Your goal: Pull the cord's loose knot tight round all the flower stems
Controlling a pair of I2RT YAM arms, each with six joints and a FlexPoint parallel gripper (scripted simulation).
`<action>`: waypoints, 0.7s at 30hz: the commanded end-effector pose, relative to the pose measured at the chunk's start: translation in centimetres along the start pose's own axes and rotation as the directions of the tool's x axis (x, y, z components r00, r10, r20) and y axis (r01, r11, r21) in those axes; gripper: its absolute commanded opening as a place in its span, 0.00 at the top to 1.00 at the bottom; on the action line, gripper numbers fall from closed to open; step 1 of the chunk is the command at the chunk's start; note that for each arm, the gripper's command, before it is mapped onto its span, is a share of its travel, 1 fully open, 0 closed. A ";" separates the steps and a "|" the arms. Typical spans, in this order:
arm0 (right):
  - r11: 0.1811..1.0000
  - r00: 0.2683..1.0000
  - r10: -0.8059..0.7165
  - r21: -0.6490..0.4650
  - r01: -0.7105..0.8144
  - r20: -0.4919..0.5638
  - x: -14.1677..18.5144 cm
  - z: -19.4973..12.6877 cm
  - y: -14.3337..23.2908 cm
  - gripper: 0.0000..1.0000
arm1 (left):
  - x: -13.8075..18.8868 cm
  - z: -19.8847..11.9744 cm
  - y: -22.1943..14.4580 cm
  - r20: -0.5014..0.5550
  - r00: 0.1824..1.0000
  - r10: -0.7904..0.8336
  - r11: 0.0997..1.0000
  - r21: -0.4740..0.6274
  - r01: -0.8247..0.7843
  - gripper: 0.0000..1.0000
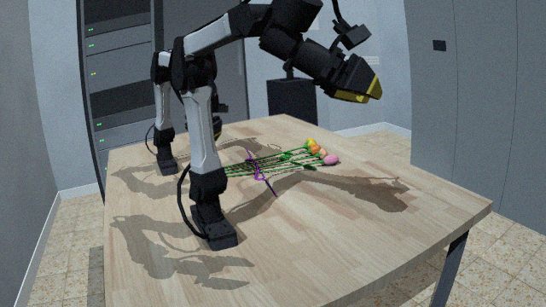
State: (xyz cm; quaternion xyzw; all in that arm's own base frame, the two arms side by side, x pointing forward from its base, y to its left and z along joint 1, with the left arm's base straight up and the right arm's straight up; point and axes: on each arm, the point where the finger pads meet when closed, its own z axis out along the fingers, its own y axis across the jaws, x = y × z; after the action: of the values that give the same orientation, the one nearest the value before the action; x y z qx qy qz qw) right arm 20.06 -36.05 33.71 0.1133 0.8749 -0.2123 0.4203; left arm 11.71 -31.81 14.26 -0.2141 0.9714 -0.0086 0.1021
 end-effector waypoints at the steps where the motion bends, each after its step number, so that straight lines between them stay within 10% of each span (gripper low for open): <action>1: 0.999 1.000 -0.007 -0.041 0.007 0.003 0.1 -0.4 1.4 0.44 | -1.2 -0.4 -0.3 0.040 0.999 -0.014 0.999 0.041 0.012 0.44; 4: 0.994 1.000 -0.009 -0.107 0.008 -0.005 0.6 -0.6 3.3 0.72 | -3.0 -0.3 -0.2 0.110 0.993 -0.029 0.998 0.055 0.023 0.72; 21: 0.807 0.984 -0.158 -0.564 0.177 0.082 5.0 -4.0 20.9 0.72 | -20.2 5.1 7.6 0.460 0.844 -0.276 0.953 0.014 0.304 0.72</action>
State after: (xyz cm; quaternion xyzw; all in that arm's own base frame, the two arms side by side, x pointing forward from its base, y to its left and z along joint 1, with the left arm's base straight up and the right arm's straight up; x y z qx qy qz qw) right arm 21.90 -20.66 26.82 -0.0326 0.9064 -0.0152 0.4208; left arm 24.09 -18.36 12.77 -0.3344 0.8933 0.0768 0.2903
